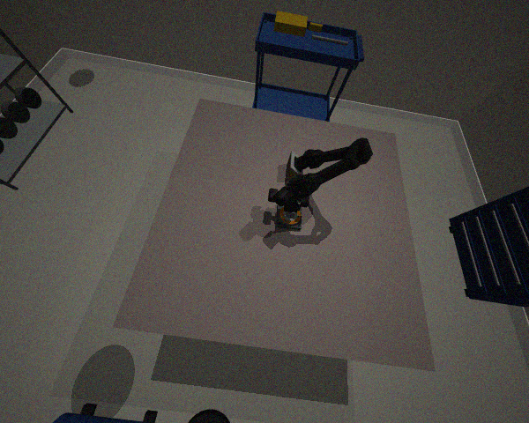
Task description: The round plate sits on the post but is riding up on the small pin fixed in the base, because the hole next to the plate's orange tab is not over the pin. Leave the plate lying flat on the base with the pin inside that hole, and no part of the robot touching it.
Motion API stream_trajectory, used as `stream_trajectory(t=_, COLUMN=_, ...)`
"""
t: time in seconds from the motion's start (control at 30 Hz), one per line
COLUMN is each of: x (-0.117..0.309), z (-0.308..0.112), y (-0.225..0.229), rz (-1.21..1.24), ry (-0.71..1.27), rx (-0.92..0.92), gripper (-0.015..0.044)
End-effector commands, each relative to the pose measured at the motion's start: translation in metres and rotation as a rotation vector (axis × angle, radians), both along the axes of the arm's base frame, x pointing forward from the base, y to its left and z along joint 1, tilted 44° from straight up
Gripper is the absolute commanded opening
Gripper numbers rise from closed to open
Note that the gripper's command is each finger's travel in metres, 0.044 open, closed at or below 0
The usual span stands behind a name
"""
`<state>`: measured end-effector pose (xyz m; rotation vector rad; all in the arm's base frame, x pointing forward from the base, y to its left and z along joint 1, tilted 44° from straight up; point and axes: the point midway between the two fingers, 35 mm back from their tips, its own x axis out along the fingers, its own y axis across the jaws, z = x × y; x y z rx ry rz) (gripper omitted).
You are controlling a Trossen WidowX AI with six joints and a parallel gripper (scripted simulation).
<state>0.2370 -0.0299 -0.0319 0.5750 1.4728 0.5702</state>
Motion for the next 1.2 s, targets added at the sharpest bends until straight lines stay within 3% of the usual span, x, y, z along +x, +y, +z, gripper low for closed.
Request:
stream_trajectory(t=0.0, x=-0.007, z=0.000, y=0.007, rz=0.003, ry=0.023, rx=0.016, gripper=0.0000)
stream_trajectory(t=1.17, x=-0.013, z=0.014, y=0.022, rz=0.003, ry=0.024, rx=0.018, gripper=0.0000)
